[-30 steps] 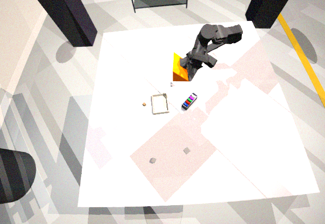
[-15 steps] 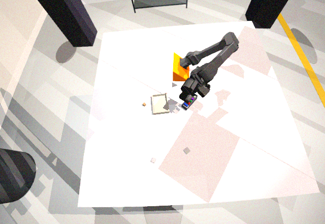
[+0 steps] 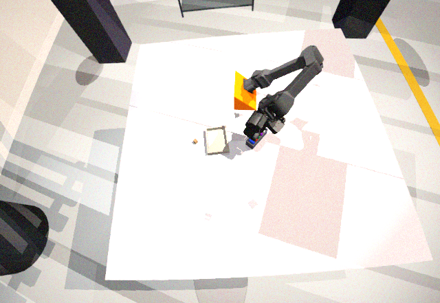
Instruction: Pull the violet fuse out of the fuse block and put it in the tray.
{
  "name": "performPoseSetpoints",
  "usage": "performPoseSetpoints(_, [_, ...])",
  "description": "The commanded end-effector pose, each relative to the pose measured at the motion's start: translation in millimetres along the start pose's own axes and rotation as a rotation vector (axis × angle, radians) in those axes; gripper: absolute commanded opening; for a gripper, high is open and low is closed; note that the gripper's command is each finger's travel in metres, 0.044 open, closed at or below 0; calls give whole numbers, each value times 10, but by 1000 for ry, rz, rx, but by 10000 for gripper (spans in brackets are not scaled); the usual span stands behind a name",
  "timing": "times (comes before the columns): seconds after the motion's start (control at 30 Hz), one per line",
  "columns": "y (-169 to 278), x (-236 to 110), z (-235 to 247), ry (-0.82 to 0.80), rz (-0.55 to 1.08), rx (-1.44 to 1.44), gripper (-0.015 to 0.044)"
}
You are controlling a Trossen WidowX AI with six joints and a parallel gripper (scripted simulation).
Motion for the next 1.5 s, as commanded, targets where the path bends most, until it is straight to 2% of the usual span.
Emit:
performPoseSetpoints(0.0, [12,49,8,-4,6,5,72])
performPoseSetpoints(0.8, [20,281,35,-5,5,5,72])
performPoseSetpoints(1.47, [20,336,36,-5,5,5,72])
Point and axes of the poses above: the point midway between the two fingers, 35 mm back from their tips, its own x axis out along the fingers, its own z axis across the jaws, y = z × x, the point moved 4 cm from there along -x, back along the fingers, and after that the axes turned 5 degrees about x, right-handed, at the moved point
